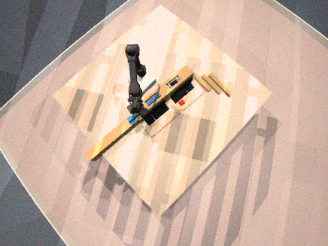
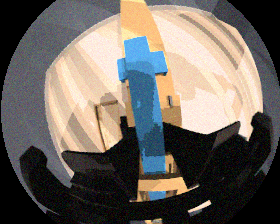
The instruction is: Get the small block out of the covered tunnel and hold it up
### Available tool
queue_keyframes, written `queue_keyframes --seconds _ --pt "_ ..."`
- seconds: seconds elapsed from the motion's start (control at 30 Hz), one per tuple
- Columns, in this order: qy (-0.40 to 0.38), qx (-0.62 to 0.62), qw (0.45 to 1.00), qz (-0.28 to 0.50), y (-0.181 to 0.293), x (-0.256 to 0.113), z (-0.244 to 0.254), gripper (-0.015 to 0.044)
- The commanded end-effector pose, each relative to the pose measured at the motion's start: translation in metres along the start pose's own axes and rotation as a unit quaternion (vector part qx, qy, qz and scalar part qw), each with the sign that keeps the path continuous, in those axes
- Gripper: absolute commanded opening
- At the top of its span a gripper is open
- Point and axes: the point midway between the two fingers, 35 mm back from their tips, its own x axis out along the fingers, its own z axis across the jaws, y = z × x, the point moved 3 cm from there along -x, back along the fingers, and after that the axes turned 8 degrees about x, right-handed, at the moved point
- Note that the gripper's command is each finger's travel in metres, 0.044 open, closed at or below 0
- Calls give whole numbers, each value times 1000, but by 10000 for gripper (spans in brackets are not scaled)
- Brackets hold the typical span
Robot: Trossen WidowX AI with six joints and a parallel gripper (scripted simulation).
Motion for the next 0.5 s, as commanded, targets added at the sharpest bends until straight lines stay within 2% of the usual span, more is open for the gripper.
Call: queue_keyframes --seconds 0.0,0.23,0.47 --pt "0 0 1000 0 -1 0 0 53" --pt "1 -1 1000 2 -2 -4 1 236" --pt "1 -7 1000 13 -8 -31 8 420"
